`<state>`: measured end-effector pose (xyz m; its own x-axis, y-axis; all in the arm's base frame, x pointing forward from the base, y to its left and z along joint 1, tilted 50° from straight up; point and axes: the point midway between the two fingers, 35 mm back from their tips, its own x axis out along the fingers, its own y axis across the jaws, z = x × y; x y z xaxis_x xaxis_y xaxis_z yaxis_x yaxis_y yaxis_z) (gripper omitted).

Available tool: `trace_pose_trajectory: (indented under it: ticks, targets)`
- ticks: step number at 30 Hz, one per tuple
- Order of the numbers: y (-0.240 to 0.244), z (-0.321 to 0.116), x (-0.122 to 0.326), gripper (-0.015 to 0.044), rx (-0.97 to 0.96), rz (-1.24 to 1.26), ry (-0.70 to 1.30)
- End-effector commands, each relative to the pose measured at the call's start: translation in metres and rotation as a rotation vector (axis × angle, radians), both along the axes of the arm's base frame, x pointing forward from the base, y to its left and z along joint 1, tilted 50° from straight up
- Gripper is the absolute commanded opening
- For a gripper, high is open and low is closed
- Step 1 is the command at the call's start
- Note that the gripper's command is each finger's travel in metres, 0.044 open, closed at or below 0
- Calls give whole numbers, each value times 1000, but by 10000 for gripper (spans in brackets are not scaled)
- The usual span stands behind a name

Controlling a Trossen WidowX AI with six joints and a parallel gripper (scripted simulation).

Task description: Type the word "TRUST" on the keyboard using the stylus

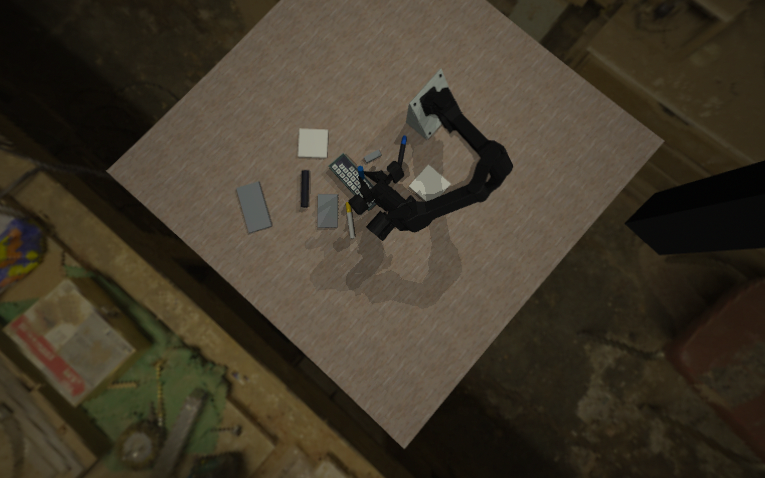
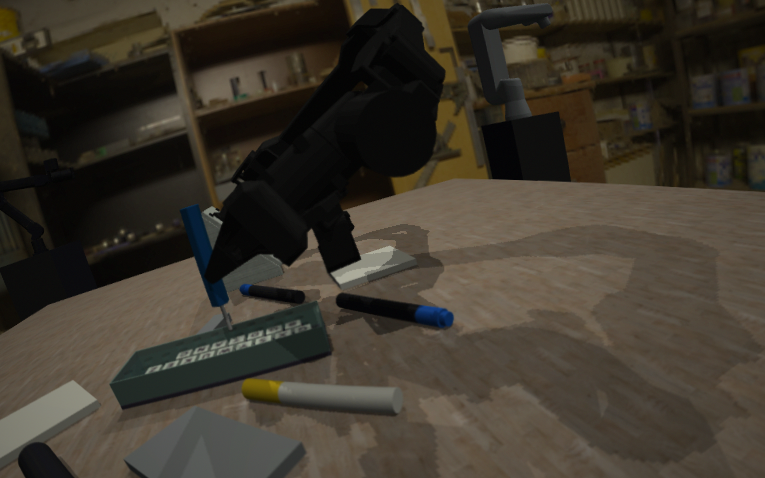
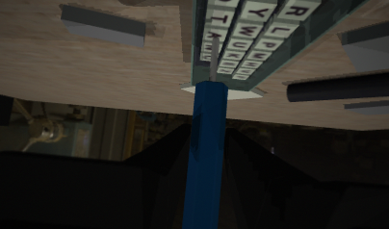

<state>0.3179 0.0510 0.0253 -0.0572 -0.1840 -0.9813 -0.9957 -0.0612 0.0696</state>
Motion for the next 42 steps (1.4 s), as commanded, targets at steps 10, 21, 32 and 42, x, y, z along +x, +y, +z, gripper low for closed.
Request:
trace_pose_trajectory:
  ticks: [10,21,32,42]
  targets:
    - [5,-5,-1,81,4,-7,-1]
    - [9,-8,-1,81,4,-7,-1]
    - [11,-9,-1,81,4,-7,-1]
    - [3,-3,0,81,4,-7,-2]
